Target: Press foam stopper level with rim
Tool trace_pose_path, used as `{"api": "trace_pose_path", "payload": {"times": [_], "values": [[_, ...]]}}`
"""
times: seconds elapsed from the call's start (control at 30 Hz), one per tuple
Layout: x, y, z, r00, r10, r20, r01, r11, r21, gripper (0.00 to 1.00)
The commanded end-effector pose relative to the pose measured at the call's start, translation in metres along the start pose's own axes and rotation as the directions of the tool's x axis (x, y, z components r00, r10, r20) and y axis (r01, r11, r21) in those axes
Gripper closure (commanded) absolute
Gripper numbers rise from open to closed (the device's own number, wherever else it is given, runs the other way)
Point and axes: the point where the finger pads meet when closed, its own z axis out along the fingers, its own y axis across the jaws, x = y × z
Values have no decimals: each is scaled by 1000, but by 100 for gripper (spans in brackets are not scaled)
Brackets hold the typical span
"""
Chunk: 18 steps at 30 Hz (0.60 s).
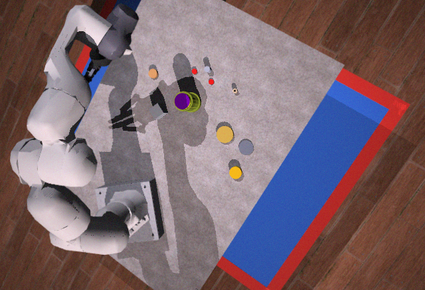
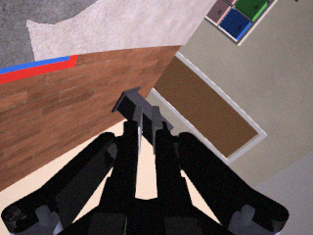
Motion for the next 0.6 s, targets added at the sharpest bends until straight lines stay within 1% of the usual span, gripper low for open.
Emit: {"api": "trace_pose_path", "payload": {"times": [0.0,0.03,0.1,0.13,0.57], "values": [[17,-1,-28,987,-155,-48,158,984,81,100],[33,7,-78,976,-196,-100,208,968,140,100],[35,8,-81,976,-196,-100,208,968,140,100],[49,18,-119,960,-230,-162,260,945,197,100],[49,18,-119,960,-230,-162,260,945,197,100]]}}
